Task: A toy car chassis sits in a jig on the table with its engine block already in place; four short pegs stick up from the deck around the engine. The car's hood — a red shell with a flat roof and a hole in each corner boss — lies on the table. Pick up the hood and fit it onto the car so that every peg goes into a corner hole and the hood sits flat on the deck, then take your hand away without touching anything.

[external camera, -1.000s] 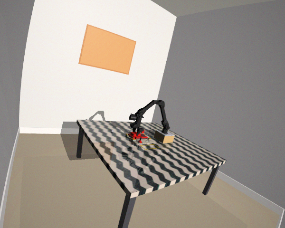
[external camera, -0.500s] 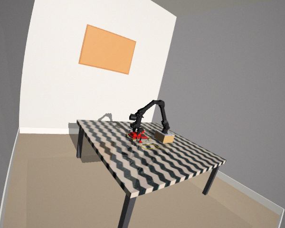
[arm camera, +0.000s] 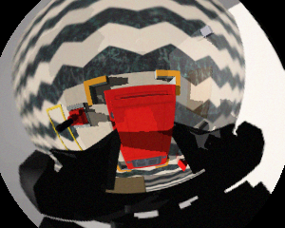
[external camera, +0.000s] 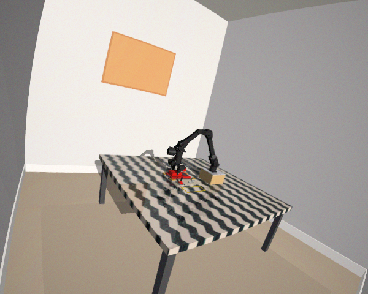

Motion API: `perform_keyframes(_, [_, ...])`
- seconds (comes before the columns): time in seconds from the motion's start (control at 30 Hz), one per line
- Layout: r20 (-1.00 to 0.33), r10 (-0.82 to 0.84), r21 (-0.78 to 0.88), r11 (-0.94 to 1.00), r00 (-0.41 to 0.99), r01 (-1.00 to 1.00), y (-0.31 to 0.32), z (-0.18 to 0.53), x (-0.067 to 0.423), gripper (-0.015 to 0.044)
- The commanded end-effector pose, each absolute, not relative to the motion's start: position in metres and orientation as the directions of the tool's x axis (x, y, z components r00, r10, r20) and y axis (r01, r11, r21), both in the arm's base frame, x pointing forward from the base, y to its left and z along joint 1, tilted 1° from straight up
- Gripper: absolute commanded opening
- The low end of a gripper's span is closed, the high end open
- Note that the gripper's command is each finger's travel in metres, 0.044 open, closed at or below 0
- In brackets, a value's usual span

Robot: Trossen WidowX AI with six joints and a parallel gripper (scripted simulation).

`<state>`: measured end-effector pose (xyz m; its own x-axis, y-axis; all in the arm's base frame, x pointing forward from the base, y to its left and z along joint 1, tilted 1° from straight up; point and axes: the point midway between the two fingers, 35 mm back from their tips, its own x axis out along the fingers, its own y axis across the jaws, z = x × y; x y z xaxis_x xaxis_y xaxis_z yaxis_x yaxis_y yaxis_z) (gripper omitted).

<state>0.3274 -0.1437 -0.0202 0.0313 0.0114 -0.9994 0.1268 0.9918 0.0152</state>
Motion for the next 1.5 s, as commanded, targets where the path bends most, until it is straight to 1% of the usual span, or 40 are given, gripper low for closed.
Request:
perform_keyframes(0.0, [-0.999,0.011,0.015,0.992,0.031,0.127,-0.144,-0.02,0.327,0.0394])
perform_keyframes(0.07, [-0.999,0.011,0.015,0.992,0.031,0.127,-0.144,-0.02,0.327,0.044])
perform_keyframes(0.27, [-0.999,0.01,0.014,0.992,0.03,0.127,-0.144,-0.01,0.328,0.044])
perform_keyframes(0.53, [-1.0,0.003,0.006,0.992,0.023,0.127,-0.144,0.053,0.327,0.044])
perform_keyframes(1.47, [-1.0,0.003,0.006,0.992,0.023,0.127,-0.144,0.054,0.326,0.044])
